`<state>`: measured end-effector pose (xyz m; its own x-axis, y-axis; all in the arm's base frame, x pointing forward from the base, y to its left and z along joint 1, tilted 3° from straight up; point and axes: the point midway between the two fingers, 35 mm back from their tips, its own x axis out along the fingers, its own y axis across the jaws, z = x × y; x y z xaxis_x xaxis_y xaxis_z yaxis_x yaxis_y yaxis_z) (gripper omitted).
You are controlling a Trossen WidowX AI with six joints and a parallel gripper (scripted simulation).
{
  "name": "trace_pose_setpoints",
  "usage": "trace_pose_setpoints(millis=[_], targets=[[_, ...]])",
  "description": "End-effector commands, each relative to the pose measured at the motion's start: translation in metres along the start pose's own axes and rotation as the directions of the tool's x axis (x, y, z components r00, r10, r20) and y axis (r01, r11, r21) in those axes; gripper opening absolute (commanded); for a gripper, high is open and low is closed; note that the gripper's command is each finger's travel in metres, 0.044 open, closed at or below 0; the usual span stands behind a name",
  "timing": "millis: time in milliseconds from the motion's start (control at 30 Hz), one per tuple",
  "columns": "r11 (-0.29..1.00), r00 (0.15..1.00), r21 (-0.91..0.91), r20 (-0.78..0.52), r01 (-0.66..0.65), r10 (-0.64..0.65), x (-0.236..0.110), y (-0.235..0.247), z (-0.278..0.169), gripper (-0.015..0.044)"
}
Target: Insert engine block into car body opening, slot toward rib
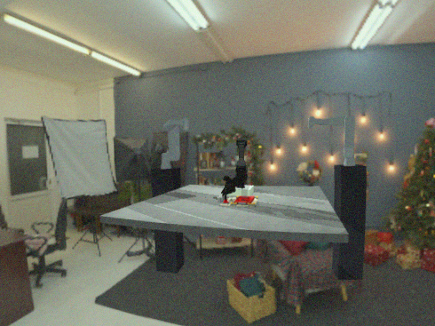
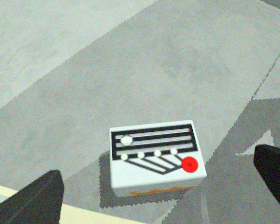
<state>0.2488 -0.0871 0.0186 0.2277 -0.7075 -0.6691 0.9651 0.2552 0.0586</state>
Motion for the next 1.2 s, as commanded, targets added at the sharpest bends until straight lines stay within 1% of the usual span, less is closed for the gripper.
trace_pose_setpoints(millis=[0, 500, 833, 1167], targets=[[1.000, 1.000, -0.005, 0.000, -0.001, 0.001, 0.000, 0.000, 0.000, 0.0440], [1.000, 1.000, -0.025, -0.010, 0.003, -0.003, 0.001, 0.000, 0.000, 0.0440], [0.948, 0.987, -0.320, -0.154, 0.000, -0.052, 0.008, 0.001, 0.002, 0.0440], [0.817, 0.949, -0.566, -0.304, -0.107, -0.086, 0.013, 0.001, 0.005, 0.0440]])
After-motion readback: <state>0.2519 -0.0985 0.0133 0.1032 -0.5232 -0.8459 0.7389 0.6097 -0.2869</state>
